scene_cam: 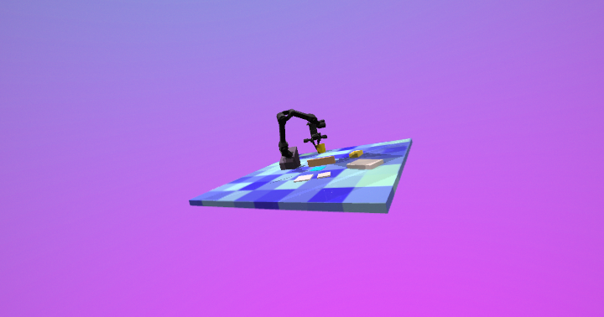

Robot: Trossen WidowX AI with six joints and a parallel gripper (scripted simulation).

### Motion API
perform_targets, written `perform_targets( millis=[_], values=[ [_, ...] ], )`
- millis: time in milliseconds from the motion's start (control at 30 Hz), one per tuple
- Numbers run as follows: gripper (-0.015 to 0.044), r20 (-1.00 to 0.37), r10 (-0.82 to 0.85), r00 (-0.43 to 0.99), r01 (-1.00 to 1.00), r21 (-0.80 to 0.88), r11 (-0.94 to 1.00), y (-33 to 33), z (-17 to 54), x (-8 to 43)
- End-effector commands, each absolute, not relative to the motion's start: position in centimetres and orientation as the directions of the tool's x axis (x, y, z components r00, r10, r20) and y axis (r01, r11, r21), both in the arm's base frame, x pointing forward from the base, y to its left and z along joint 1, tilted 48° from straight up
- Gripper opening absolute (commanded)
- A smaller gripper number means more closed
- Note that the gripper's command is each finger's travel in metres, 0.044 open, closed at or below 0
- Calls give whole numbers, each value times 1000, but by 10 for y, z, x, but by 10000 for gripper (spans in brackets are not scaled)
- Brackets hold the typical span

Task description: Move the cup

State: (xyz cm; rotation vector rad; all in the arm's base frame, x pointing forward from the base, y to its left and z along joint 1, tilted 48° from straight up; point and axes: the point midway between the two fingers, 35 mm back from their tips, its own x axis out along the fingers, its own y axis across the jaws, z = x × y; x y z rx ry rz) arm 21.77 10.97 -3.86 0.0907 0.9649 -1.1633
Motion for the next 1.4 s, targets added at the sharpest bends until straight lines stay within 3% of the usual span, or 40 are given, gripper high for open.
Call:
perform_targets(
  millis=[0,1367],
  values=[
    [0,-683,-727,70,804,-393,447,105,-30,221],
    [0,-683,-727,72,807,-389,445,38,43,256]
  ],
)
